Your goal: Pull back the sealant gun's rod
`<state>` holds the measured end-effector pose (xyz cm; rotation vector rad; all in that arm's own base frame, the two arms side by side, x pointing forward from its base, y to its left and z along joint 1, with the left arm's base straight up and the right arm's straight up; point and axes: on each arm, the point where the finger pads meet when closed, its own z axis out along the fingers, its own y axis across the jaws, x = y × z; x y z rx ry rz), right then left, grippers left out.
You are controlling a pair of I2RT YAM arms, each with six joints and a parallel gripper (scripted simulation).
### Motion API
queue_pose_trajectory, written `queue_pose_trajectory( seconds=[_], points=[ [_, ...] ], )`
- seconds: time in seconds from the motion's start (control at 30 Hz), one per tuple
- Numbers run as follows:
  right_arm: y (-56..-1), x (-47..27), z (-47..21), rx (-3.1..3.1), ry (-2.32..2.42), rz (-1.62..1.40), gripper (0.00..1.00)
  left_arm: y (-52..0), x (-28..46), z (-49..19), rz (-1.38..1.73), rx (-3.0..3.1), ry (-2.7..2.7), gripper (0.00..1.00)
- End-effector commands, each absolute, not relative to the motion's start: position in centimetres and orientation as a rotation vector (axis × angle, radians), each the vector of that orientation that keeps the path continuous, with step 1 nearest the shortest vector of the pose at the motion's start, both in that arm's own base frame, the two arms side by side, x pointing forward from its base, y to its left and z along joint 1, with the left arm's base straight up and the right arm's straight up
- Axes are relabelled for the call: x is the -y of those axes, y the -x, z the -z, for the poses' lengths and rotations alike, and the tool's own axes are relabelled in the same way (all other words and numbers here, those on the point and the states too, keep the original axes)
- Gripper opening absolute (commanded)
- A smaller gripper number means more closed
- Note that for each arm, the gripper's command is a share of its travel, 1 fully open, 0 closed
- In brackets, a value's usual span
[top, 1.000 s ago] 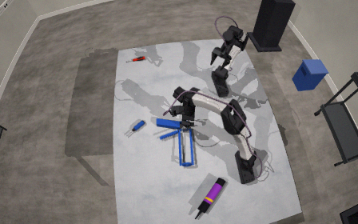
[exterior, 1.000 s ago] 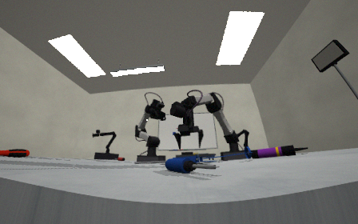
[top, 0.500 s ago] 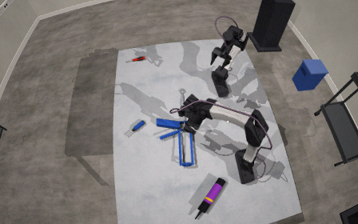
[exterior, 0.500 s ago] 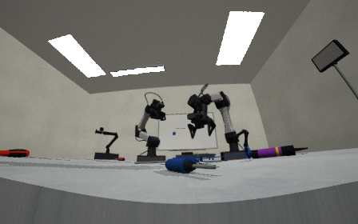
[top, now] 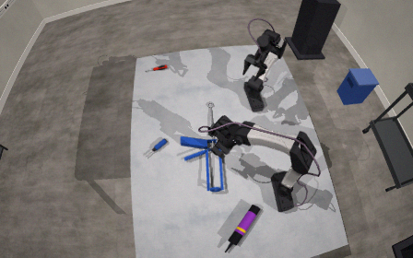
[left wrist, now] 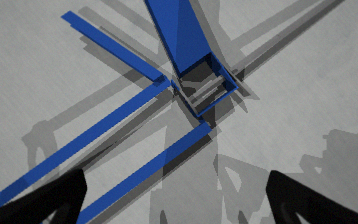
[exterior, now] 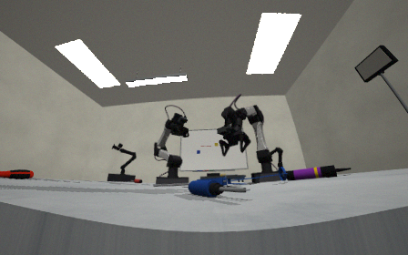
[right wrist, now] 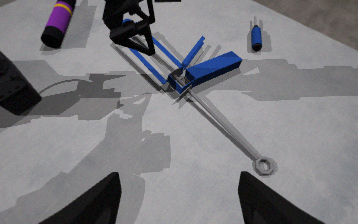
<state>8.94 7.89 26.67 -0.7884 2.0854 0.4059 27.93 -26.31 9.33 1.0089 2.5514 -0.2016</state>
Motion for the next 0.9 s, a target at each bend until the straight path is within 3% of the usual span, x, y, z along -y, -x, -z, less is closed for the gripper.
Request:
queue_pose_trajectory(
  seconds=[0.0,0.87],
  points=[
    [-9.06,-7.89,-26.76,-2.083,0.787,-0.402,0.66,-27.92,26.56,-9.19,0.217,-2.53,-1.033,1.0],
    [-9.06,-7.89,-26.76,-2.083,0.787,-0.402,0.66,-28.15,26.88,-9.67,0.224,-2.517,-1.03,1.0]
  ],
)
